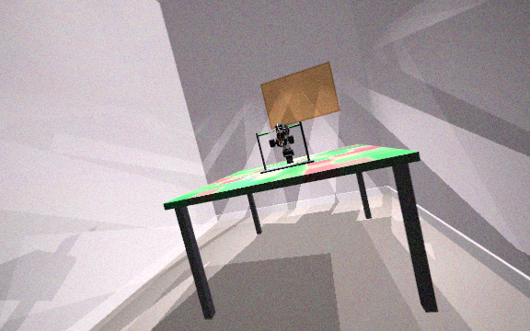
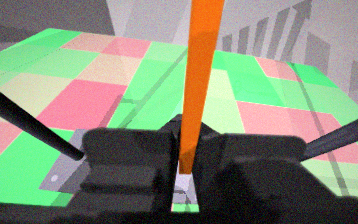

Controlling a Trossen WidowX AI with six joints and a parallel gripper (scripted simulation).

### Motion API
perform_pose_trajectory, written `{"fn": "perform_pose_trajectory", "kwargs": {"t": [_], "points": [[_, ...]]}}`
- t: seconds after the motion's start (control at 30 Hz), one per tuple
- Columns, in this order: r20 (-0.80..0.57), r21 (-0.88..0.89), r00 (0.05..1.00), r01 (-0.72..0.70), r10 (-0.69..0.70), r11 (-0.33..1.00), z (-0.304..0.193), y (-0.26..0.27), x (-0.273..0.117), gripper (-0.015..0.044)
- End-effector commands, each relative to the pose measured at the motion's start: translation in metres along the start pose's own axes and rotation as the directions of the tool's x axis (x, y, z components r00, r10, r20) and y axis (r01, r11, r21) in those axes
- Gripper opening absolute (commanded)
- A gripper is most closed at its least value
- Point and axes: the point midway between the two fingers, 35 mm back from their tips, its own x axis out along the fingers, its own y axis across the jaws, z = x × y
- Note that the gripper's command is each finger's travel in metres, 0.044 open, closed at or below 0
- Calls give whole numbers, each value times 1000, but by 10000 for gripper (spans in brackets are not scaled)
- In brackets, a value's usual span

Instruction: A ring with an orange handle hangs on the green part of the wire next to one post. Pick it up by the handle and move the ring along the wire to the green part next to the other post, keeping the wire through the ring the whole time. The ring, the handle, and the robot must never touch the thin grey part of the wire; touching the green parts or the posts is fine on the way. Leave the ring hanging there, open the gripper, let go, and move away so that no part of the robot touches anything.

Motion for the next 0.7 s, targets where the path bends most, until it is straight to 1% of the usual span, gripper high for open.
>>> {"fn": "perform_pose_trajectory", "kwargs": {"t": [0.0, 0.37, 0.67], "points": [[-1, -111, 1000, 19, -20, 994, 0, -9, -1, -150], [22, -315, 996, 84, -81, 945, 3, -27, -2, -150], [40, -394, 993, 120, -114, 911, 3, -30, -2, -150]]}}
